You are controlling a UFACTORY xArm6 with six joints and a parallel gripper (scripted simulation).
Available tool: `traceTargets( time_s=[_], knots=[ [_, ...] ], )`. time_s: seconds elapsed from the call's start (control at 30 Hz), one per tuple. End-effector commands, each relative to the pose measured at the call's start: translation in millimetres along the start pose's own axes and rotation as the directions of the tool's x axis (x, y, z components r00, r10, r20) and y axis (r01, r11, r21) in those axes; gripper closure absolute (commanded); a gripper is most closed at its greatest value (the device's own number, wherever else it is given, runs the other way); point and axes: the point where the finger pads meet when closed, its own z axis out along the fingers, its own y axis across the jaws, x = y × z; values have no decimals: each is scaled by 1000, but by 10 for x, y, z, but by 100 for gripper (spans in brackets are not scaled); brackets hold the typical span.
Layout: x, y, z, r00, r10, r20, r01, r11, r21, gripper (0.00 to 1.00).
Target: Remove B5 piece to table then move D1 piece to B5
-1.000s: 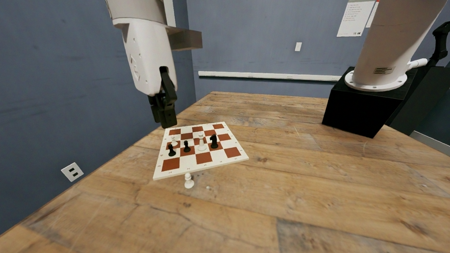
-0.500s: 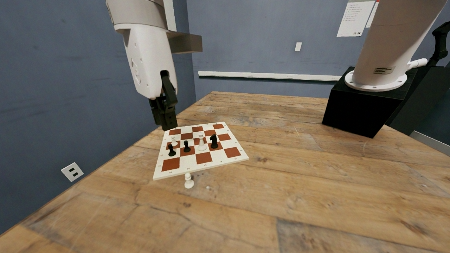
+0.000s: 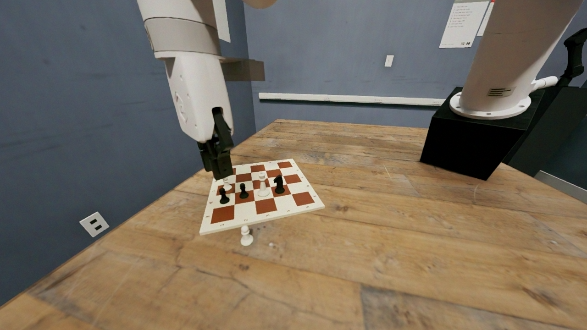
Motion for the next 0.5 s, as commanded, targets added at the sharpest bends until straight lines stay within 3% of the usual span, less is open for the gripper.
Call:
traceTargets(
  time_s=[0.0, 0.47],
  knots=[
    [-19, -10, 62, 1000, 0, 4, 0, 1000, 3, 65],
    [-24, -11, 216, 1000, 0, 4, 0, 1000, 3, 65]
  ],
)
